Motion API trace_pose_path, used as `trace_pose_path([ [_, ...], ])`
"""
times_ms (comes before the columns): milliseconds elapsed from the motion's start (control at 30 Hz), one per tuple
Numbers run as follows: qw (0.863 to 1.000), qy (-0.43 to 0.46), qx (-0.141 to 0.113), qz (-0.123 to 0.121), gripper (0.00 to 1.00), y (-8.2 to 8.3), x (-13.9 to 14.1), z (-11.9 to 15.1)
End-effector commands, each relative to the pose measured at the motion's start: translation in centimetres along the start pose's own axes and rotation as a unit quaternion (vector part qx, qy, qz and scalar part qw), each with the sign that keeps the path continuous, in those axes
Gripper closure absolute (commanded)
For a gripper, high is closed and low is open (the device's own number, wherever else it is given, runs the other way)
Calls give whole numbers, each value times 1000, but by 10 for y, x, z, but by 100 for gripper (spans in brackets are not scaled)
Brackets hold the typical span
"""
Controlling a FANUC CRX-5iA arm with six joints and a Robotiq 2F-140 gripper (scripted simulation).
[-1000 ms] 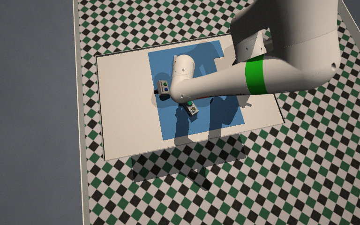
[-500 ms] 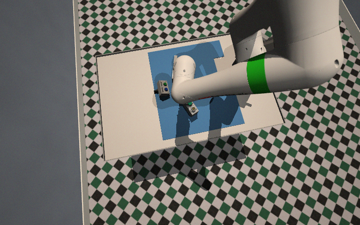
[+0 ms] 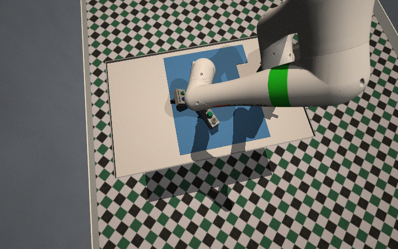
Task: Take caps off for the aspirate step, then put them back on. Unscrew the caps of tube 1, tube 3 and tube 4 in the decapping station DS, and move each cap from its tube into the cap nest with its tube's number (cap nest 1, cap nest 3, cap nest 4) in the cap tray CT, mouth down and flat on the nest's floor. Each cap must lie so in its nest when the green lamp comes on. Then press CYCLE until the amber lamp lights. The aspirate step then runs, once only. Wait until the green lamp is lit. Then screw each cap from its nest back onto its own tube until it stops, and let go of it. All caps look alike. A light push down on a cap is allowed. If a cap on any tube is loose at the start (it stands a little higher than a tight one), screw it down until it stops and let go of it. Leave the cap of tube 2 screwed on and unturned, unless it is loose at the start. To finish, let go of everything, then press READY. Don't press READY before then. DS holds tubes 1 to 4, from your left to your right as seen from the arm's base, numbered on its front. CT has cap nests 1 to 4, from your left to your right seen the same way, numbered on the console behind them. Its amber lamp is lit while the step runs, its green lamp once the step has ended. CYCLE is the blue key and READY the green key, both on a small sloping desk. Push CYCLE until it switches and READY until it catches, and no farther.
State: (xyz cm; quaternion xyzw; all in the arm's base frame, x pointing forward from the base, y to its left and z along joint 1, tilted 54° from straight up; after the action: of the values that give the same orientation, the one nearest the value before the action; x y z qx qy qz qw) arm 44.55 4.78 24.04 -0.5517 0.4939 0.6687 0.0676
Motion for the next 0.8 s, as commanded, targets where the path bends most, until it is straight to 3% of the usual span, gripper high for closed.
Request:
trace_pose_path([
  [0, 992, -122, 0, 0, 65, 0, 0, 0],
  [167, 979, -205, 0, 0, 65, 0, 0, 0],
  [300, 958, -285, 0, 0, 65, 0, 0, 0],
  [333, 947, -321, 0, 0, 65, 0, 0, 0],
  [400, 947, -321, 0, 0, 65, 0, 0, 0],
  [467, 918, -396, 0, -1, 65, 0, 0, 0],
  [533, 915, -403, 0, 0, 65, 0, 0, 0],
  [567, 898, -440, 0, 0, 65, 0, 0, 0],
  [600, 898, -440, 0, 0, 65, 0, 0, 0],
  [667, 868, -497, 0, 0, 65, 0, 0, 0],
  [767, 867, -498, 0, 0, 65, 0, 0, 0],
])
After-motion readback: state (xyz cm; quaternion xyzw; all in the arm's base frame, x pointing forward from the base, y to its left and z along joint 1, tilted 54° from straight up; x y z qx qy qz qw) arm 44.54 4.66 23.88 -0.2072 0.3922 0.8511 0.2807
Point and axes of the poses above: the point where the finger pads meet when closed, its own y axis back along the fingers, its own x axis across the jaws, z = x × y, the point moved 4 cm from there along y, back along the fingers, and after that the axes turned 5 degrees about -y, right-handed, at the moved point
